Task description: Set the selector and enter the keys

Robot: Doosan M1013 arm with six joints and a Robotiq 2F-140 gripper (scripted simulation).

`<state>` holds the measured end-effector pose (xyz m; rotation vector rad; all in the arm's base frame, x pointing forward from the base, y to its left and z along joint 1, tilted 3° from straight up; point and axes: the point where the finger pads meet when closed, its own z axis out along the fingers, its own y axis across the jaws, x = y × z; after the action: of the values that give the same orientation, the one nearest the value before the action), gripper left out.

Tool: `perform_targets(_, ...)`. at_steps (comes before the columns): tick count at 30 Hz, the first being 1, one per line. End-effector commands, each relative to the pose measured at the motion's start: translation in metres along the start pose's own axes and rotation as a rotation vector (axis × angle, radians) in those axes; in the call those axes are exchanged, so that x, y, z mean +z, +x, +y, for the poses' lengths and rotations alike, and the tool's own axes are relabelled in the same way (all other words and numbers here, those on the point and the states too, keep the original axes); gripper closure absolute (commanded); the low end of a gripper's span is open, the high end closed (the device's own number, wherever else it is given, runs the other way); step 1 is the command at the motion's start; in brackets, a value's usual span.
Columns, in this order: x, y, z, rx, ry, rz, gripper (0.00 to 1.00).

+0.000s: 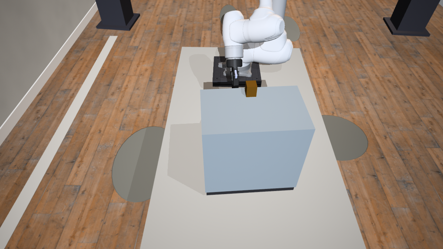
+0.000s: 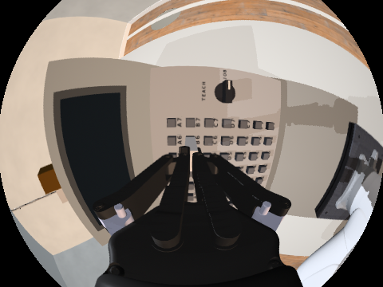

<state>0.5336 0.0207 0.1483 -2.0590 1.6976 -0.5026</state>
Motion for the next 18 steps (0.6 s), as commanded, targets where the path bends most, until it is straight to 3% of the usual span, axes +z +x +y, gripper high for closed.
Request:
perform_targets(1,-0.005,0.0,0.0,0.0,0.0,0.0,1.0)
perform_targets(18,-0.009,0.0,0.012,0.0,0.0,0.0,1.0)
